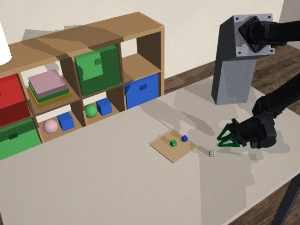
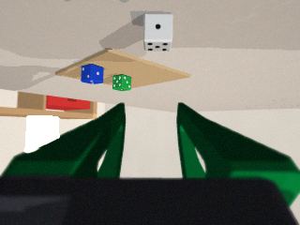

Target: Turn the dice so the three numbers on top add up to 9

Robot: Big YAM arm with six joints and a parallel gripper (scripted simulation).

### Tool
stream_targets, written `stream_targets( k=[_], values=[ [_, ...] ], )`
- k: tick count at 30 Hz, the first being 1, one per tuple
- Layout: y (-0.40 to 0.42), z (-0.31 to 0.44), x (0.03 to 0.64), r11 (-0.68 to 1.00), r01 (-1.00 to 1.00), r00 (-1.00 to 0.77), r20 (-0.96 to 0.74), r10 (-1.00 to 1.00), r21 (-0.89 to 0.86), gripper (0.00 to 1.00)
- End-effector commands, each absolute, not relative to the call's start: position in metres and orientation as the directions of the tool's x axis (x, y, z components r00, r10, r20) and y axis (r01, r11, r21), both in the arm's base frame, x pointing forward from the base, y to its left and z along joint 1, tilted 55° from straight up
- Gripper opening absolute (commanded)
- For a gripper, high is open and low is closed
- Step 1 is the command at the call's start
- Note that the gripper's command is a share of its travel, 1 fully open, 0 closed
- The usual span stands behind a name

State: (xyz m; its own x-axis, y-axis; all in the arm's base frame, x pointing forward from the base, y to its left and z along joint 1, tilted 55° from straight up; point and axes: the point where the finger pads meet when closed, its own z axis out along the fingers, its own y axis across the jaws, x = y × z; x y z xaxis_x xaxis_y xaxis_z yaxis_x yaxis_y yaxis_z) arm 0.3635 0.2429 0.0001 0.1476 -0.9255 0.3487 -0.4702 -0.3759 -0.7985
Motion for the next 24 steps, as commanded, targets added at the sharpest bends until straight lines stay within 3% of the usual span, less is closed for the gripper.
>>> stream_targets(
  k=[1, 17, 24],
  values=[
    [0.217, 0.009, 0.351, -0.385, -0.48, 0.141, 0.364, -0.921, -0.788, 0.34],
    [0.205, 0.026, 0.344, -0.368, -0.467, 0.143, 0.342, -0.929, -0.804, 0.34],
    [0.197, 0.026, 0.348, -0.368, -0.467, 0.311, 0.24, -0.92, -0.805, 0.34]
  ],
)
